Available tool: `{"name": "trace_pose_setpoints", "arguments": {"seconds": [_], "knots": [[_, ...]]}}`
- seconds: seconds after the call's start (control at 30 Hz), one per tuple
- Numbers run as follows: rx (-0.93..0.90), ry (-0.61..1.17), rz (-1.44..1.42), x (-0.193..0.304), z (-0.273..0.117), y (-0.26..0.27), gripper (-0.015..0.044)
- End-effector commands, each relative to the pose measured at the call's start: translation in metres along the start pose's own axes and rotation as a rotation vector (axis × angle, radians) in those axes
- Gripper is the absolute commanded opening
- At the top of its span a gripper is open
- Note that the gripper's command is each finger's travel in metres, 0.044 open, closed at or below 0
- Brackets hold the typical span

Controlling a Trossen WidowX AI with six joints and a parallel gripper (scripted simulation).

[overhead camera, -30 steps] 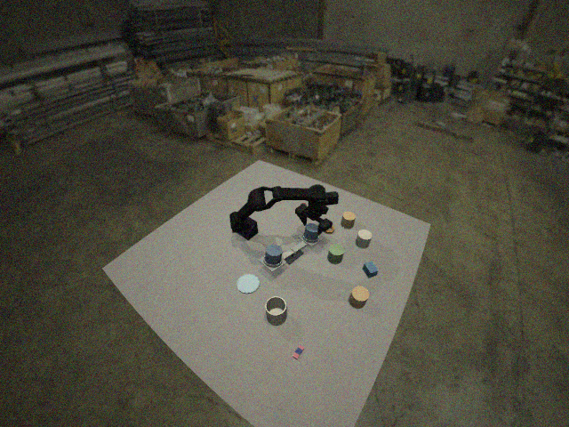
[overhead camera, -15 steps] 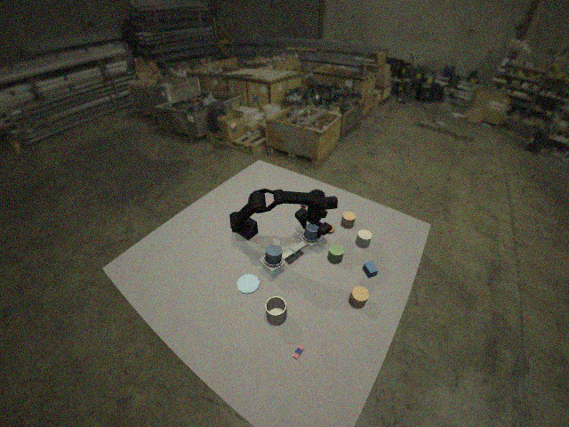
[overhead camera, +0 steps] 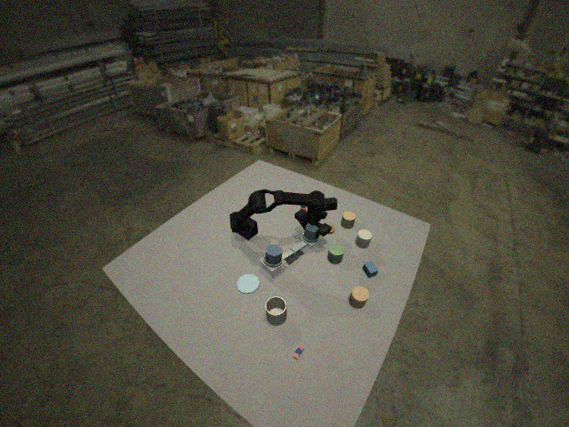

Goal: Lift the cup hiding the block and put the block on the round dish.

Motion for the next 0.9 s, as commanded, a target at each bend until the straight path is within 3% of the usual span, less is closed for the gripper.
{"name": "trace_pose_setpoints", "arguments": {"seconds": [0.0, 0.27, 0.87], "knots": [[0.004, 0.001, -0.002, 0.0, 0.0, -0.001, 0.021], [0.007, -0.003, -0.004, -0.001, -0.009, -0.002, 0.0], [0.014, -0.012, -0.008, -0.003, -0.033, -0.004, 0.0]]}}
Point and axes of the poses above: the point midway between the two fingers, 35 mm back from their tips, its own z axis out along the fingers, its own y axis across the jaws, x = y × z, the point moved 4 cm from there along -z, back along the fingers, and after that the axes turned 3 degrees about z, right-handed, at the moved point
